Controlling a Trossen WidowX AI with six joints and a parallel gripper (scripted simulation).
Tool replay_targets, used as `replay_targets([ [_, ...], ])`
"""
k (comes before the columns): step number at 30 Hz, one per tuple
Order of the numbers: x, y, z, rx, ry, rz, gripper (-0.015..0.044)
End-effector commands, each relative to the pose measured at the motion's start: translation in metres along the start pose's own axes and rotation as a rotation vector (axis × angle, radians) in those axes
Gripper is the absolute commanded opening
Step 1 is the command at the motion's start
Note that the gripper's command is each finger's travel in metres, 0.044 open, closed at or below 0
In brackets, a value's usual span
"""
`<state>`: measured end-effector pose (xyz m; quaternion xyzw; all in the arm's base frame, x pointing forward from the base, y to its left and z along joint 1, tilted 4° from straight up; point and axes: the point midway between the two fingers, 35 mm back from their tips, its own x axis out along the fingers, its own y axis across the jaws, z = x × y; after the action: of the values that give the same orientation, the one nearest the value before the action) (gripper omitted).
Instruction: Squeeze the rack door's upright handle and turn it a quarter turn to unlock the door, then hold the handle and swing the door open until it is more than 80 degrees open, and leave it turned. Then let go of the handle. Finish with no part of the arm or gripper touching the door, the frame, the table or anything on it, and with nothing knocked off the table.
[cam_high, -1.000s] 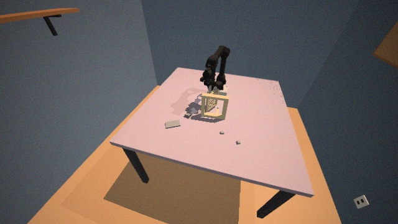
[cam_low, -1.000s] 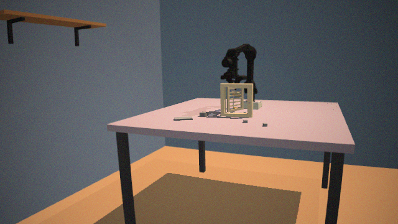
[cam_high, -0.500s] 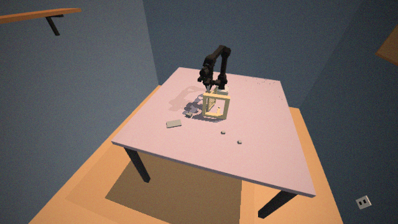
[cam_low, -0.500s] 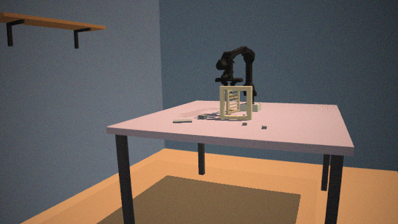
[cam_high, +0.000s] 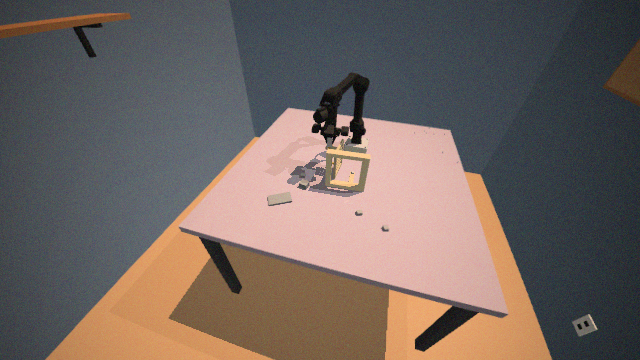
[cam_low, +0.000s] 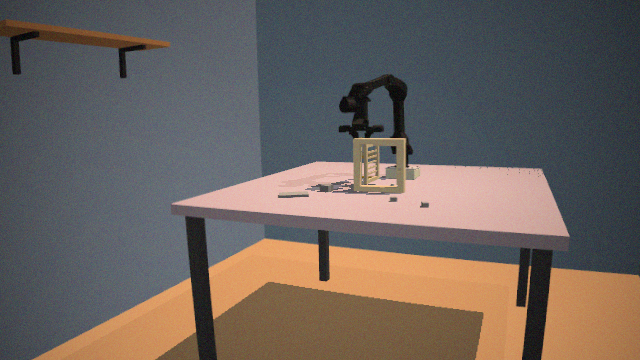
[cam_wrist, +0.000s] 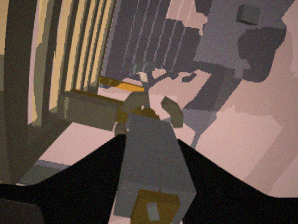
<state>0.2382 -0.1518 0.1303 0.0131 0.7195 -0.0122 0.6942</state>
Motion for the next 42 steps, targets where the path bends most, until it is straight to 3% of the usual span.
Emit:
replay_targets([
  [1, 0.000, -0.007, 0.003, -0.071, 0.006, -0.002, 0.0022],
  [19, 0.000, -0.015, 0.005, -0.134, 0.006, -0.003, 0.0022],
  [29, 0.000, -0.015, 0.005, -0.134, 0.006, -0.003, 0.0285],
  [42, -0.012, -0.016, 0.006, -0.134, 0.006, -0.003, 0.0295],
])
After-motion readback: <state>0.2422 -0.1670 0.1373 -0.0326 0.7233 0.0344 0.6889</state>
